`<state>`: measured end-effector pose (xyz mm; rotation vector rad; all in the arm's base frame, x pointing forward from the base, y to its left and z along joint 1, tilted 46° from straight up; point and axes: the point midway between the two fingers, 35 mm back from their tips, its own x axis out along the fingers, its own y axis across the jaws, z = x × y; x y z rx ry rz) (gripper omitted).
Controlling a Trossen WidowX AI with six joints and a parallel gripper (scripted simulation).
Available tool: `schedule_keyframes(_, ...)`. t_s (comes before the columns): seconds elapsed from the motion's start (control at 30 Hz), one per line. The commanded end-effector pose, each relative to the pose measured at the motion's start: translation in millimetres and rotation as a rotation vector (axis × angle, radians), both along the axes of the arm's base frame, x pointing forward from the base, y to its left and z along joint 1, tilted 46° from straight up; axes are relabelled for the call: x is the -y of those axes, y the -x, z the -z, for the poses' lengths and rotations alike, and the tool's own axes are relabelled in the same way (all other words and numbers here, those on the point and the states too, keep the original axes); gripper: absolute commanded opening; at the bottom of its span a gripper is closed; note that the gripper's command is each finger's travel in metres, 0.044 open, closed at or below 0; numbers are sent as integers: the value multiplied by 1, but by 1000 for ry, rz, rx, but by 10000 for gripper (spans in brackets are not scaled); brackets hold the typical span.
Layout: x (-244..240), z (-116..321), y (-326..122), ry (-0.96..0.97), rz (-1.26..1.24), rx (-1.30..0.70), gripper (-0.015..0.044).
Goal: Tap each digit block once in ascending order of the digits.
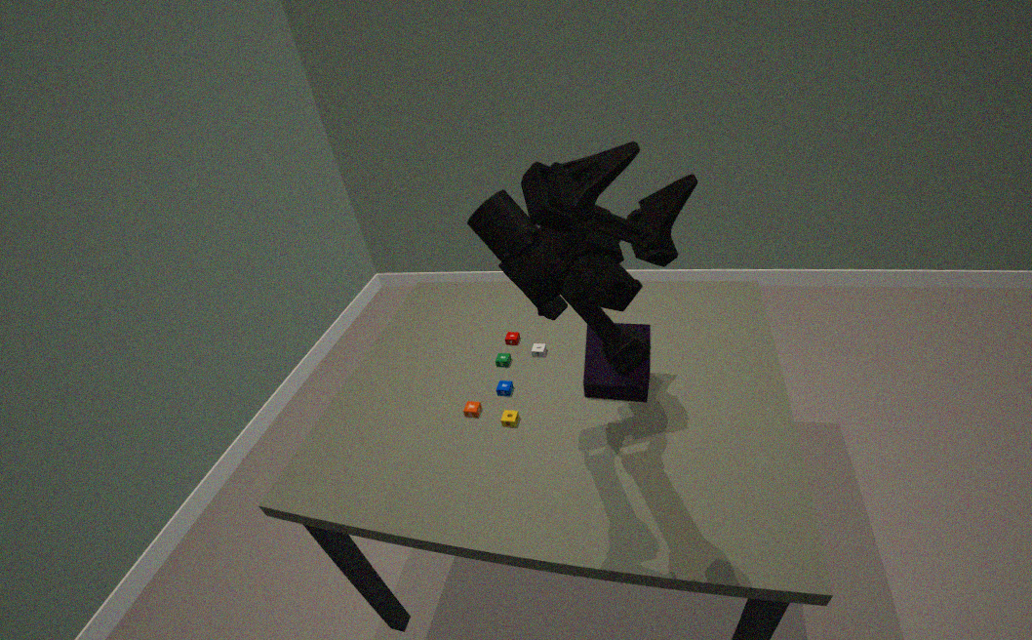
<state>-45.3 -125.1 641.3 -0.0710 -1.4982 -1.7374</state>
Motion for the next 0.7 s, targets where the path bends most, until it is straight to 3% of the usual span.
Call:
schedule_keyframes(0.0, -3, 0, 3, 13, 6, 0, 400)
schedule_keyframes(0.13, -69, 0, 62, 96, 245, 25, 400)
schedule_keyframes(0.37, -183, 16, 115, 85, 661, 108, 400)
schedule_keyframes(0.5, -271, 39, 120, 75, 936, 194, 400)
schedule_keyframes(0.67, -372, 77, 92, 68, 1238, 329, 400)
